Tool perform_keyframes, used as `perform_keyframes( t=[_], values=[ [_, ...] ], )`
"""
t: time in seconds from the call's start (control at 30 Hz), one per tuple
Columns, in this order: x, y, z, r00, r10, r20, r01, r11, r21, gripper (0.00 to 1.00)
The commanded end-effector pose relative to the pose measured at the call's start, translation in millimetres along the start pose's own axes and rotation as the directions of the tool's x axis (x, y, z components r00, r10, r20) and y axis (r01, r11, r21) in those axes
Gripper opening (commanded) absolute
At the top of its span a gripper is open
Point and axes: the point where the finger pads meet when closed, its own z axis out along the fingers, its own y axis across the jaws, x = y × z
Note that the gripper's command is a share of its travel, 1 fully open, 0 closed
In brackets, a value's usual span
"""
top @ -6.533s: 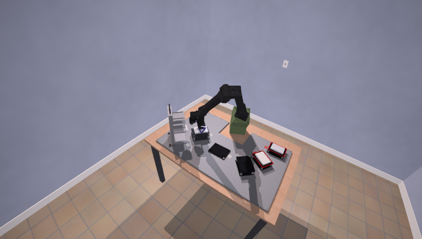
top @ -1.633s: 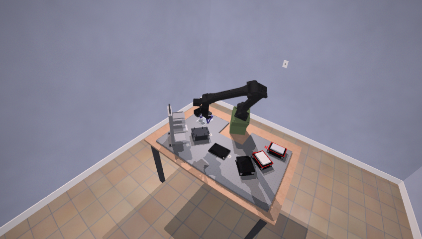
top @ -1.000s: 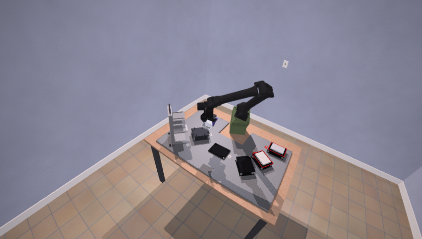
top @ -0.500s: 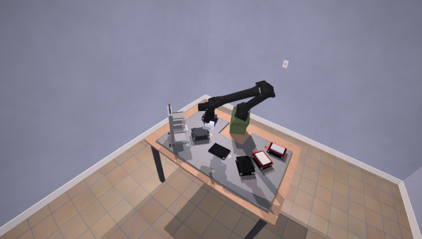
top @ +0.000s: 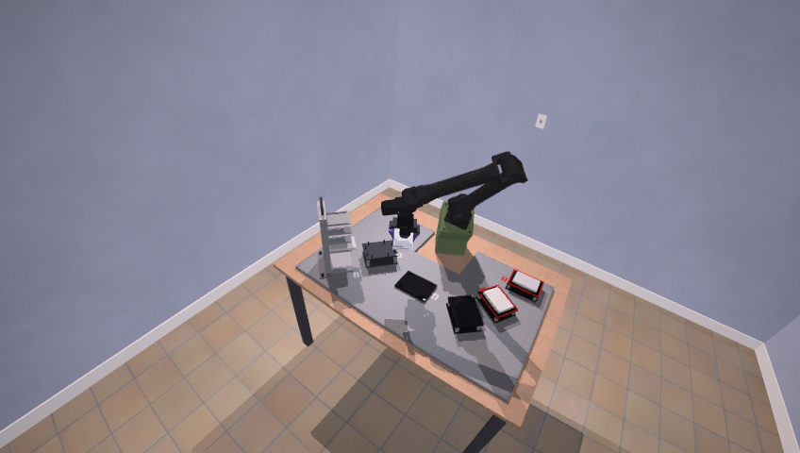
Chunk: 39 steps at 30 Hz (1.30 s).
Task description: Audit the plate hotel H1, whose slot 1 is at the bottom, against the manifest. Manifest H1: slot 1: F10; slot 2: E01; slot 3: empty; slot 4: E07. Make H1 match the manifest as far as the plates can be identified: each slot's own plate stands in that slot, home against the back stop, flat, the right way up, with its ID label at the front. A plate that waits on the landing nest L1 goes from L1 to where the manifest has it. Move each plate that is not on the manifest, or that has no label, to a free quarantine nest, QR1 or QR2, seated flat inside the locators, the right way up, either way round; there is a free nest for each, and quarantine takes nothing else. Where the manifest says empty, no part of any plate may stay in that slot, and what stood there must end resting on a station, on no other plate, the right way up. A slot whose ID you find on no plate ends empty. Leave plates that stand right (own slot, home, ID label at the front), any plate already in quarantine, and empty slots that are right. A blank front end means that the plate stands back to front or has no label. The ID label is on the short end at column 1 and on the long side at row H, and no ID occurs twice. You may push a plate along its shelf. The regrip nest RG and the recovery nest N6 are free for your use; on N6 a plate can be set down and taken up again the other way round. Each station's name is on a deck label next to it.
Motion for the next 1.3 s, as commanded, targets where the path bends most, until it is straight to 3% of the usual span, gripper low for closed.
perform_keyframes(
  t=[0.0, 0.03, 0.27, 0.4, 0.47, 0.7, 0.87, 0.9, 1.1, 1.13, 1.17, 1.27],
  values=[
    [-14, -4, -10.4, 0.997, -0.077, 0.007, 0.076, 0.997, 0.034, 0.86],
    [-10, 5, -5.4, 0.997, -0.082, 0.003, 0.082, 0.996, 0.017, 0.86],
    [-23, 25, -5.2, 0.981, -0.194, 0.001, 0.194, 0.981, 0.013, 0.86],
    [-30, 11, -17.1, 0.966, -0.259, 0.001, 0.258, 0.964, 0.059, 0.86],
    [-26, 10, -11.5, 0.961, -0.278, -0.003, 0.278, 0.96, 0.039, 0.86],
    [-28, 12, -11.6, 0.931, -0.365, -0.004, 0.365, 0.93, 0.038, 0.86],
    [-28, 12, -11.5, 0.897, -0.441, -0.007, 0.441, 0.897, 0.038, 0.86],
    [-26, 28, -5.0, 0.883, -0.469, -0.003, 0.469, 0.883, 0.016, 0.86],
    [-31, 42, -4.9, 0.838, -0.545, -0.003, 0.545, 0.838, 0.009, 0.86],
    [-41, 36, -10.5, 0.814, -0.581, -0.008, 0.581, 0.813, 0.041, 0.86],
    [-35, 45, -4.9, 0.807, -0.59, -0.005, 0.59, 0.807, 0.022, 0.86],
    [-38, 57, -4.7, 0.768, -0.64, -0.004, 0.64, 0.768, 0.011, 0.86]
  ],
)
